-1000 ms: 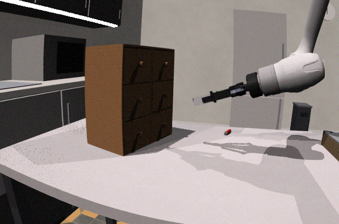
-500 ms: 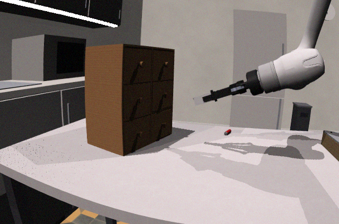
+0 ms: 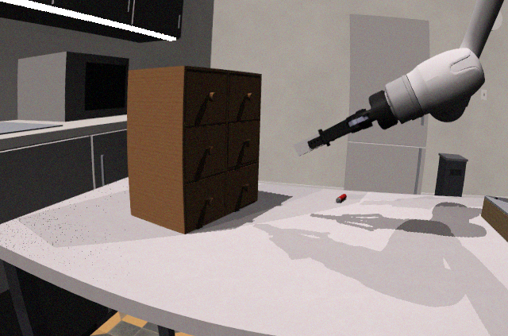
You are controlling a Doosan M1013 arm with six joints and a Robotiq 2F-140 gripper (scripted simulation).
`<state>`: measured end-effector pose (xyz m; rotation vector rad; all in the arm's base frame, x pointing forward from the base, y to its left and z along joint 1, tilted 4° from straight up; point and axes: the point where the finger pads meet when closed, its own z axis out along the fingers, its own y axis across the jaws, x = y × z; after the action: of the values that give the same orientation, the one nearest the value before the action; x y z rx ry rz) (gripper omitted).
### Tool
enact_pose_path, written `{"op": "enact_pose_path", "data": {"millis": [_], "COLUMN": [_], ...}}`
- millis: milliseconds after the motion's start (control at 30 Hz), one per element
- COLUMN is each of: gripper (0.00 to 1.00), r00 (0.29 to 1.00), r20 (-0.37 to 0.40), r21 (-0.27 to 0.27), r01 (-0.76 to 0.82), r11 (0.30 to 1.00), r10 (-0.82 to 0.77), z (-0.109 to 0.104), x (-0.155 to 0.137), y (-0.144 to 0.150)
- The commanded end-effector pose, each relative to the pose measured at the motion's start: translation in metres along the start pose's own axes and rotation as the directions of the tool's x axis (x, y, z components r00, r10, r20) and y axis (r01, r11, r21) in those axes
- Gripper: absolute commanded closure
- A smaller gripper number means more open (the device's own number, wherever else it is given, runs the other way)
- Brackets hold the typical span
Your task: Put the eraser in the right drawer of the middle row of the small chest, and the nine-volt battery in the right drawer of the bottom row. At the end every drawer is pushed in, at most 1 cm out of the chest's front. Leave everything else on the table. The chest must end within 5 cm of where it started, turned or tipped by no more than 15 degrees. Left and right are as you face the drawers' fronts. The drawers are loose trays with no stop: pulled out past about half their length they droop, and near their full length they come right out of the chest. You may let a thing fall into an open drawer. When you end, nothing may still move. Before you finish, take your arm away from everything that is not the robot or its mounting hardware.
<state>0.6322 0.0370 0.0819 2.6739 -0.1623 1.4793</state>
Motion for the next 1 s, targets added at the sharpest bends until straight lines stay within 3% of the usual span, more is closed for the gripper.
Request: {"op": "enact_pose_path", "data": {"millis": [0, 333, 967], "gripper": [1.00, 1.00, 1.00], "r00": [0.998, 0.981, 0.959], "r20": [0.064, 0.193, 0.283], "r21": [-0.005, -0.005, -0.007], "r01": [0.001, 0.001, 0.002], "r11": [1.000, 1.000, 1.000], "r10": [-0.001, 0.000, 0.000], "z": [-0.006, -0.021, -0.031], "x": [0.002, 0.006, 0.009], "y": [0.001, 0.001, 0.001]}}
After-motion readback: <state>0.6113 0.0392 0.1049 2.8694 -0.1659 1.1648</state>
